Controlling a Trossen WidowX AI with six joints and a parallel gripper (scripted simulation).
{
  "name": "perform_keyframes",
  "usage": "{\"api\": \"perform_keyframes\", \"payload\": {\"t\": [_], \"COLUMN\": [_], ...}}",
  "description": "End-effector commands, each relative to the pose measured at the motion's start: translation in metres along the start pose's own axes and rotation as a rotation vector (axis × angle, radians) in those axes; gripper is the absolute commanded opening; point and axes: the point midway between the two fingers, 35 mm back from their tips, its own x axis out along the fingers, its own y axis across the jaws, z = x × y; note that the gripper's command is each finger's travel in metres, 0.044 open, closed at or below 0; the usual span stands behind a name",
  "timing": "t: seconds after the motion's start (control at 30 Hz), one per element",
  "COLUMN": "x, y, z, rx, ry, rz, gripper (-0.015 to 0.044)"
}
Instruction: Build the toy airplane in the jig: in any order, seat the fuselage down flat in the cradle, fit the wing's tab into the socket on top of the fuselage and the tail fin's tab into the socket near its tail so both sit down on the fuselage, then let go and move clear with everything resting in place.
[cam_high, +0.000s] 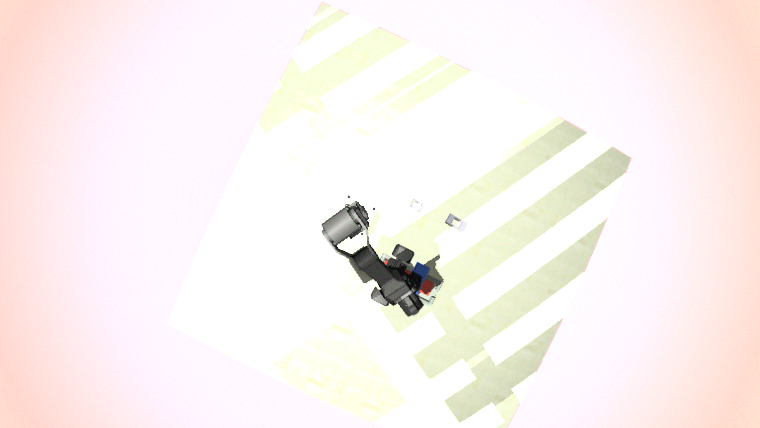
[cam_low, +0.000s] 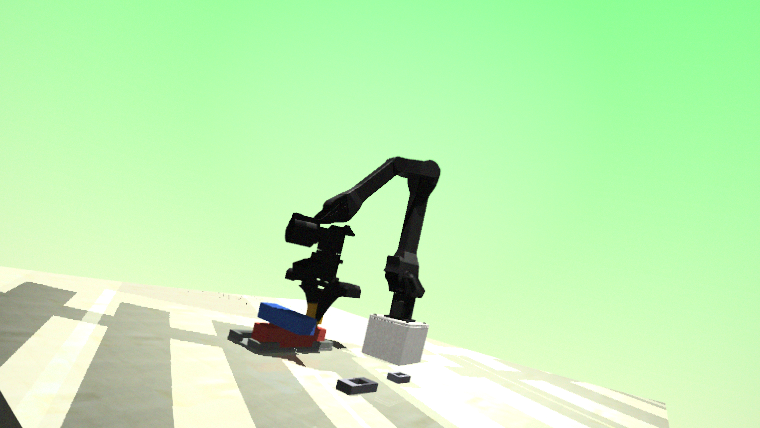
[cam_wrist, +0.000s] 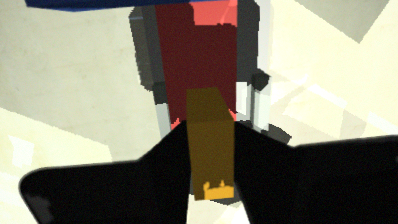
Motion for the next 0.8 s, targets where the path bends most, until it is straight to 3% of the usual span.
{"api": "perform_keyframes", "payload": {"t": [0.0, 0.07, 0.13, 0.23, 0.57, 0.77], "x": [-0.0005, -0.0005, -0.0005, -0.0005, -0.0005, -0.0005], "y": [-0.0002, -0.0002, -0.0002, -0.0002, -0.0002, -0.0002], "z": [0.0003, 0.0003, 0.0003, 0.0003, 0.0003, 0.0003], "rx": [0.0, 0.0, 0.0, 0.0, 0.0, 0.0], "ry": [-0.001, -0.001, -0.001, -0.001, -0.001, -0.001], "rz": [-0.001, -0.001, -0.001, -0.001, -0.001, -0.001], "gripper": [0.0065, 0.0051, 0.0, 0.0, 0.026, 0.026]}}
